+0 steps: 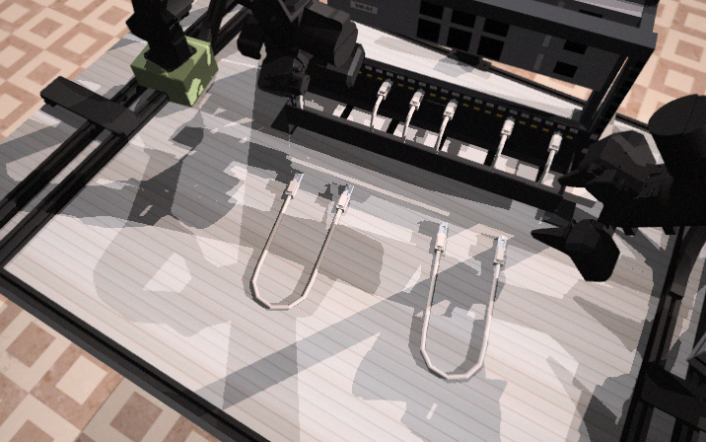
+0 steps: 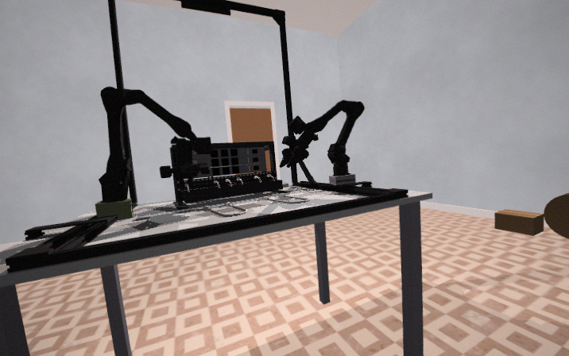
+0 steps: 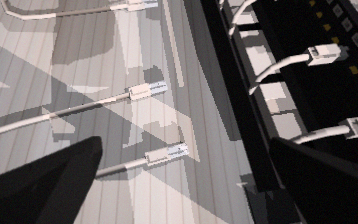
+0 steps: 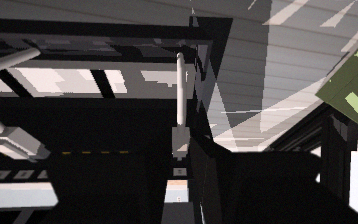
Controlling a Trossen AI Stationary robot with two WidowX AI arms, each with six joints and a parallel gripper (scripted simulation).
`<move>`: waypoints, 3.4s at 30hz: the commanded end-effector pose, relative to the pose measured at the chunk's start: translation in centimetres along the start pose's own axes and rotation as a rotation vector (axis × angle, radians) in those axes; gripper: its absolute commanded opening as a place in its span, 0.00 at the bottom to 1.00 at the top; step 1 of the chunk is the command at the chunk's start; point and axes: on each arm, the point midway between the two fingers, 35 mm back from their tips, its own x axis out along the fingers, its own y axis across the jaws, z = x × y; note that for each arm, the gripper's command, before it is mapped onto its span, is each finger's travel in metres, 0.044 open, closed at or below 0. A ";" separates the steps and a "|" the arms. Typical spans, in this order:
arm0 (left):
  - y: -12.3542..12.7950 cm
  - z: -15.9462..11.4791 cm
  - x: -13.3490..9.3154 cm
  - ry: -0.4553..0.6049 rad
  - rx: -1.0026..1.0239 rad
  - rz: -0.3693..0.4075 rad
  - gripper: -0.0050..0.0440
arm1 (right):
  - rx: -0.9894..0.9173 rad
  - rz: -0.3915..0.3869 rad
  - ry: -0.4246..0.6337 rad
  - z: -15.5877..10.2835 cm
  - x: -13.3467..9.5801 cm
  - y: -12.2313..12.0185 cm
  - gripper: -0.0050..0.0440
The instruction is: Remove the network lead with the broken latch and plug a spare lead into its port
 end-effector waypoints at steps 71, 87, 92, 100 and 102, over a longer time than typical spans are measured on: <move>0.0 0.0 0.0 0.000 0.000 0.000 1.00 | 0.000 0.000 0.000 3.6 -1.7 0.0 0.21; 0.0 0.0 0.0 0.000 0.000 0.000 1.00 | -0.059 -0.019 0.099 4.0 -1.9 0.0 0.21; 0.0 0.0 0.0 0.000 0.000 0.000 1.00 | -0.110 -0.042 0.194 0.0 0.0 0.0 0.21; 0.0 0.0 0.0 0.000 0.000 0.000 1.00 | -0.110 -0.042 0.194 0.0 0.0 0.0 0.21; 0.0 0.0 0.0 0.000 0.000 0.000 1.00 | -0.110 -0.042 0.194 0.0 0.0 0.0 0.21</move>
